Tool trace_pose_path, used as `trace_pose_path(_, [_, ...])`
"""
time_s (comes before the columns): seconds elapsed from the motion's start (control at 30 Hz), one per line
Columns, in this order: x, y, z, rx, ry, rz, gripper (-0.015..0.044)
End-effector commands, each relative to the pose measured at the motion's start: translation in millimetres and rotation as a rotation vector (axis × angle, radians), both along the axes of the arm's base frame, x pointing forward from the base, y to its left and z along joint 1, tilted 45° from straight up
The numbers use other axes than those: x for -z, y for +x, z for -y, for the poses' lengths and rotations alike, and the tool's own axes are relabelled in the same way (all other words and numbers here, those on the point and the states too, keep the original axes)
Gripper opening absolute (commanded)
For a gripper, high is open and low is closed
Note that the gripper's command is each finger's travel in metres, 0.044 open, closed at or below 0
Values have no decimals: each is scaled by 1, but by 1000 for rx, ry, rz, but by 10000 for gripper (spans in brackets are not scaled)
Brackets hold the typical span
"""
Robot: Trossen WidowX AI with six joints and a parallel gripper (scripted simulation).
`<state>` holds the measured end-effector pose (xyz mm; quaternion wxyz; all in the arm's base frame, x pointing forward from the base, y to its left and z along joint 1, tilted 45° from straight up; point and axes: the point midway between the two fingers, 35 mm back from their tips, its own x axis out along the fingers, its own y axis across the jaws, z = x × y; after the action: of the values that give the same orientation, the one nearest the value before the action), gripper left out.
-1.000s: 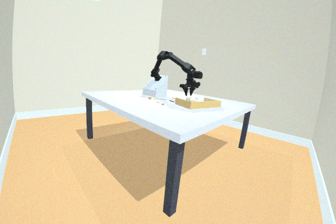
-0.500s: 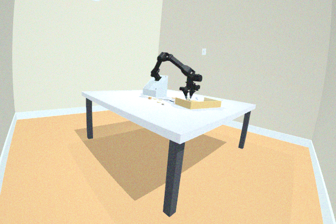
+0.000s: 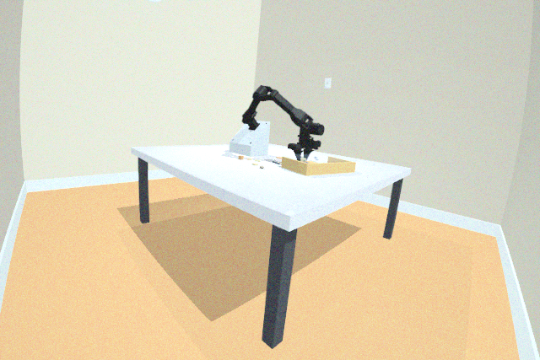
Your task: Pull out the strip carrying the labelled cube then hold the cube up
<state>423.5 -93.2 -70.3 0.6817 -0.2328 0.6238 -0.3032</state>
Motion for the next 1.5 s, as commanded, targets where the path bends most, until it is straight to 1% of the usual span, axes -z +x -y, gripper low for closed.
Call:
trace_pose_path(0.0, [-1, 0, 0, 0, 0, 1, 171])
trace_pose_path(0.03, [-1, 0, 0, 0, 0, 1, 145])
trace_pose_path(0.23, [-1, 0, 0, 0, 0, 1, 105])
trace_pose_path(0.37, [-2, -2, -2, -1, 0, 1, 0])
trace_pose_path(0.93, [-26, -61, -32, -3, -1, -7, 0])
trace_pose_path(1.07, [-26, -67, -32, -3, -1, -8, 0])
trace_pose_path(1.47, [-23, -112, -32, -3, -1, -11, 0])
